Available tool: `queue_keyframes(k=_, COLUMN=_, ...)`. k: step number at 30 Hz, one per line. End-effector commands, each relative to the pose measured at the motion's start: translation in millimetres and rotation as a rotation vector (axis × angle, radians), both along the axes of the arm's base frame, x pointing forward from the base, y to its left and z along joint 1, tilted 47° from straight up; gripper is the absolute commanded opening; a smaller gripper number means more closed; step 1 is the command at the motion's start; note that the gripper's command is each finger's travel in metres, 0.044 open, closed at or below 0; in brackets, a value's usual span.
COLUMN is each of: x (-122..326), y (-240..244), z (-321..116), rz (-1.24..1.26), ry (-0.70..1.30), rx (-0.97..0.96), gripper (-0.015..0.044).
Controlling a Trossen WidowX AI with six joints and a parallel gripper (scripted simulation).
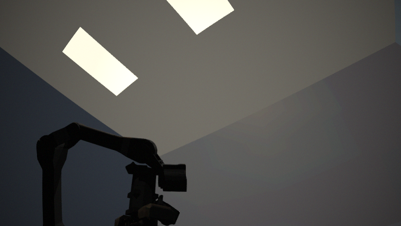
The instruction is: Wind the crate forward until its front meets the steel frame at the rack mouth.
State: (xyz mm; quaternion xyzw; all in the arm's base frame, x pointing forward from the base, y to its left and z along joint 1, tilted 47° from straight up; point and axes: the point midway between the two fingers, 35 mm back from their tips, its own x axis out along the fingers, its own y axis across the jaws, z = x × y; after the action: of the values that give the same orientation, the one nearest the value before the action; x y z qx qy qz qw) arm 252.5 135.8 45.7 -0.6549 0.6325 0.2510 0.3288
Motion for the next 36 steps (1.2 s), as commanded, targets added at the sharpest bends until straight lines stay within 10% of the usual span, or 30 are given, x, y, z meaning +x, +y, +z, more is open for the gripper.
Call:
queue_keyframes(k=1, x=-11, y=9, z=-9, rz=-0.065, ry=-0.059, rx=0.009, gripper=0.0000)
queue_keyframes(k=36, x=-111, y=36, z=-74, rz=-0.654, ry=-0.628, rx=-0.002, gripper=0.0000)
